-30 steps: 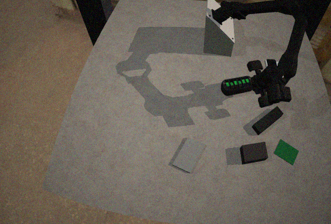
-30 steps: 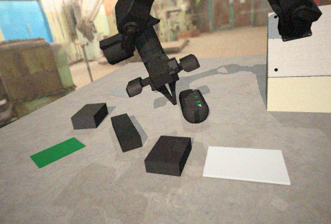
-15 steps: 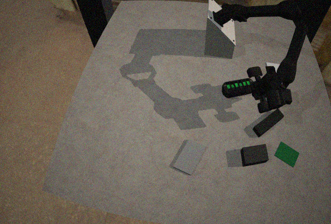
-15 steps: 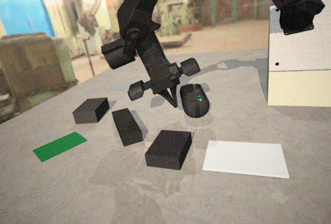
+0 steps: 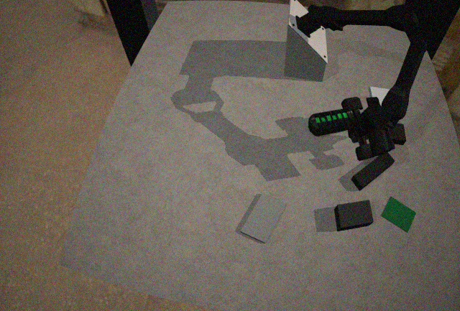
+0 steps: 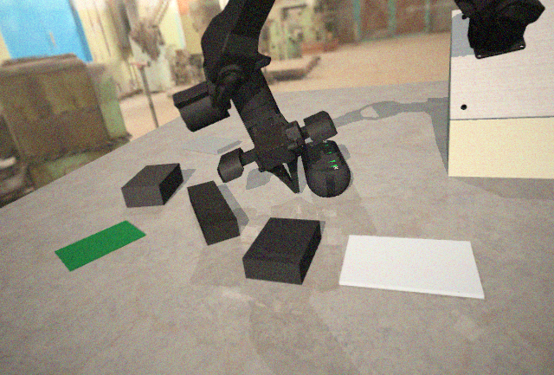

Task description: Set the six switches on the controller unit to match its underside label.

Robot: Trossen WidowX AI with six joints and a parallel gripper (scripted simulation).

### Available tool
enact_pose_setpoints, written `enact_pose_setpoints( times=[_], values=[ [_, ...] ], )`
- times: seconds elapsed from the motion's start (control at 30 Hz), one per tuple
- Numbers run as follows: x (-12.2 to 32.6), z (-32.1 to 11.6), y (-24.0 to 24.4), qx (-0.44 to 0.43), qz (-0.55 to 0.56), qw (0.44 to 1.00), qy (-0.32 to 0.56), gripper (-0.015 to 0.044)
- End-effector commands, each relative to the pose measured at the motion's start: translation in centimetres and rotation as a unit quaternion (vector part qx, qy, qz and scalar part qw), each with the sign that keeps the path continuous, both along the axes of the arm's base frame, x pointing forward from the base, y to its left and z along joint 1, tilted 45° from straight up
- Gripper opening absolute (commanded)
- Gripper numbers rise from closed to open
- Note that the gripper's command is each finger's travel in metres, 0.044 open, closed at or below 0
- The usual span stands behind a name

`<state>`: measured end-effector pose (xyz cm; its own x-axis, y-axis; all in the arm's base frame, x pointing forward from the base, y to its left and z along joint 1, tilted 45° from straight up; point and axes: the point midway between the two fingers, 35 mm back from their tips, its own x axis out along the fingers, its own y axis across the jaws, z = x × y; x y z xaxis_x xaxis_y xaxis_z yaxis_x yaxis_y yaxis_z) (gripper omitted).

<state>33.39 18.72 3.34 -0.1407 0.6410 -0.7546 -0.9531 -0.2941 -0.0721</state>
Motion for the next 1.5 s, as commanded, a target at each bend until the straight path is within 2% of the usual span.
enact_pose_setpoints(
  times=[0.0,1.47],
  values=[
    [0.0,-0.4,0.1,-0.001,-0.003,1.0,0.006,0.0],
    [-2.4,-1.1,-0.1,-0.001,-0.003,1.0,0.007,0.0]
  ],
)
